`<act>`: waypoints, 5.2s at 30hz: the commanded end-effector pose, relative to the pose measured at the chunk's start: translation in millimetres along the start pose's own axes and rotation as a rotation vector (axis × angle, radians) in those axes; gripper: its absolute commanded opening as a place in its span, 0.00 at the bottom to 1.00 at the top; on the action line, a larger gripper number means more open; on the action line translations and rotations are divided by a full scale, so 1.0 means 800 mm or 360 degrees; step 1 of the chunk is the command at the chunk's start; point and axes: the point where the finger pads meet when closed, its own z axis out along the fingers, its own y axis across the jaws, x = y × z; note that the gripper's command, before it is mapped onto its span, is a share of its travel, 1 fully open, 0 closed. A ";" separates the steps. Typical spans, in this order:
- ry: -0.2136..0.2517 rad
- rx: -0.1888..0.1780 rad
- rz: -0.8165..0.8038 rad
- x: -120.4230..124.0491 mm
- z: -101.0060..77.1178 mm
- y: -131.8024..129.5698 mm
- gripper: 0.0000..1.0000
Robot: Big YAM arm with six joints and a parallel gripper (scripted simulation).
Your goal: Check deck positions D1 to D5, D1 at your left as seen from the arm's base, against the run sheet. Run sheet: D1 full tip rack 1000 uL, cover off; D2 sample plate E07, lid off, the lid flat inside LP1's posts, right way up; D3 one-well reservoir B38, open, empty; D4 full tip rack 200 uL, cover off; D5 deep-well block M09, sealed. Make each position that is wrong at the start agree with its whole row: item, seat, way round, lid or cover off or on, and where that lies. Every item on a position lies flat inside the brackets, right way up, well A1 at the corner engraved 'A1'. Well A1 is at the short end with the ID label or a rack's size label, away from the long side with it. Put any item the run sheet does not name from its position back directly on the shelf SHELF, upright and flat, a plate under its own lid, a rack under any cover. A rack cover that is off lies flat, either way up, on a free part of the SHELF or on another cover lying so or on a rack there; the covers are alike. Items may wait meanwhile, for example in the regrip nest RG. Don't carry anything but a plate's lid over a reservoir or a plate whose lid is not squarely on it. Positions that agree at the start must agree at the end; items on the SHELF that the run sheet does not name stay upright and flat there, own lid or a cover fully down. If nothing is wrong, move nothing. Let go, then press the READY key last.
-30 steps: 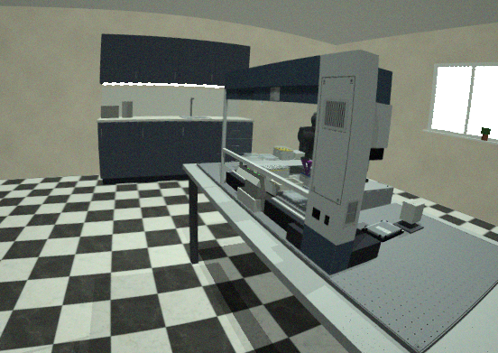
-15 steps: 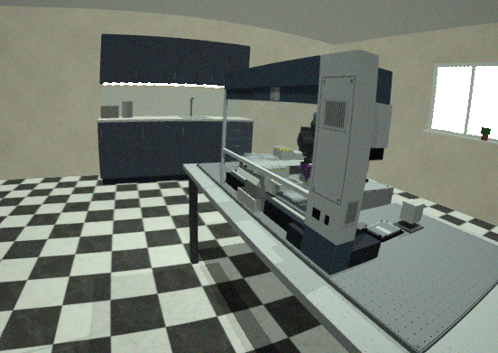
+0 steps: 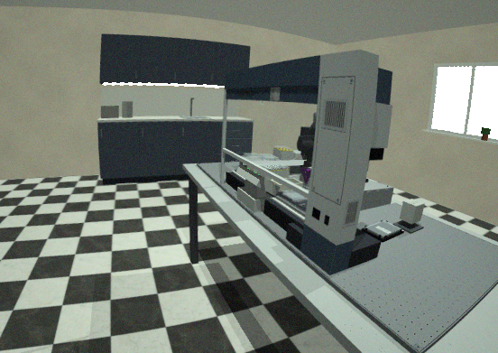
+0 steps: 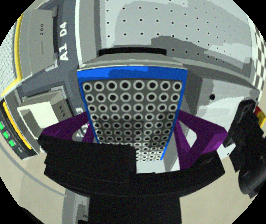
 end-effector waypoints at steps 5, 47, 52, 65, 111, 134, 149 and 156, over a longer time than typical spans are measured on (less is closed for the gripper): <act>-0.0011 -0.0065 0.0003 -0.003 -0.012 0.019 1.00; -0.0016 -0.0107 0.0006 -0.005 -0.034 0.032 0.00; -0.0016 -0.0110 0.0005 -0.003 -0.045 0.032 0.00; -0.0015 -0.0114 0.0004 -0.002 -0.070 0.032 0.00; -0.0013 -0.0123 0.0006 -0.002 -0.159 0.027 0.00; -0.0012 -0.0118 0.0002 0.000 -0.203 0.023 0.00; -0.0011 -0.0112 0.0002 0.000 -0.230 0.022 0.00; -0.0011 -0.0125 0.0006 -0.001 -0.243 0.020 0.00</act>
